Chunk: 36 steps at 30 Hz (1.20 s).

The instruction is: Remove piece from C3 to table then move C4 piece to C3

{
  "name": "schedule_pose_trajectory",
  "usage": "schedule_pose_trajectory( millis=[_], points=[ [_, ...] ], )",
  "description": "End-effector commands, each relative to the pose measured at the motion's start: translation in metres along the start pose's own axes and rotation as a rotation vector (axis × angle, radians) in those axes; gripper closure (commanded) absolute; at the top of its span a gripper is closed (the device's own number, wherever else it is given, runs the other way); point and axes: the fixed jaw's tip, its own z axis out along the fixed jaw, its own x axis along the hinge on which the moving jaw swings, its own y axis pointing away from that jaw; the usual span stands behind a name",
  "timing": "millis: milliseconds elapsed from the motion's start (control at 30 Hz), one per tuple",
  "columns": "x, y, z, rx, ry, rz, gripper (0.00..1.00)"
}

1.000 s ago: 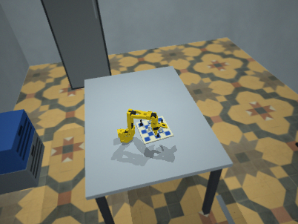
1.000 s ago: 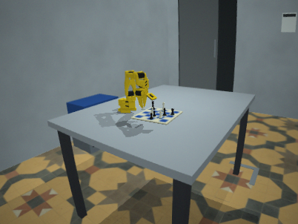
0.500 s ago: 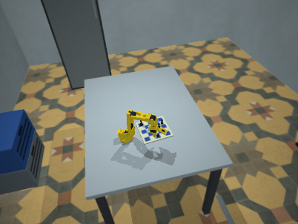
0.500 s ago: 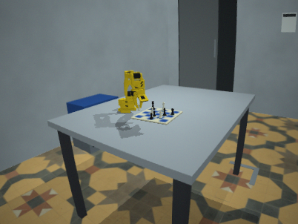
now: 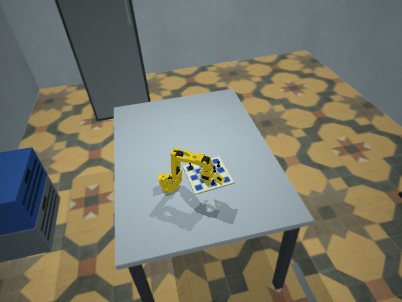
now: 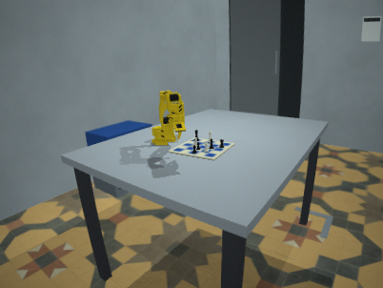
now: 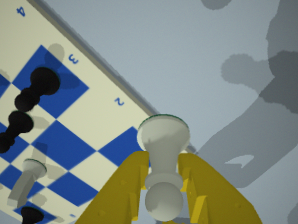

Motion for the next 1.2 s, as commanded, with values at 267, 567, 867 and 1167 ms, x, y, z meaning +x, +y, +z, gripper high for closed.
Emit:
schedule_pose_trajectory(
  millis=[267, 567, 867, 1167],
  points=[
    [-0.0008, -0.0022, 0.0001, -0.001, 0.013, 0.024, 1.0],
    [-0.002, -0.002, -0.0016, -0.001, 0.013, 0.024, 1.0],
    [-0.0021, -0.002, -0.0006, -0.001, 0.013, 0.024, 1.0],
    [-0.002, -0.002, 0.0074, -0.001, 0.013, 0.024, 1.0]
  ],
)
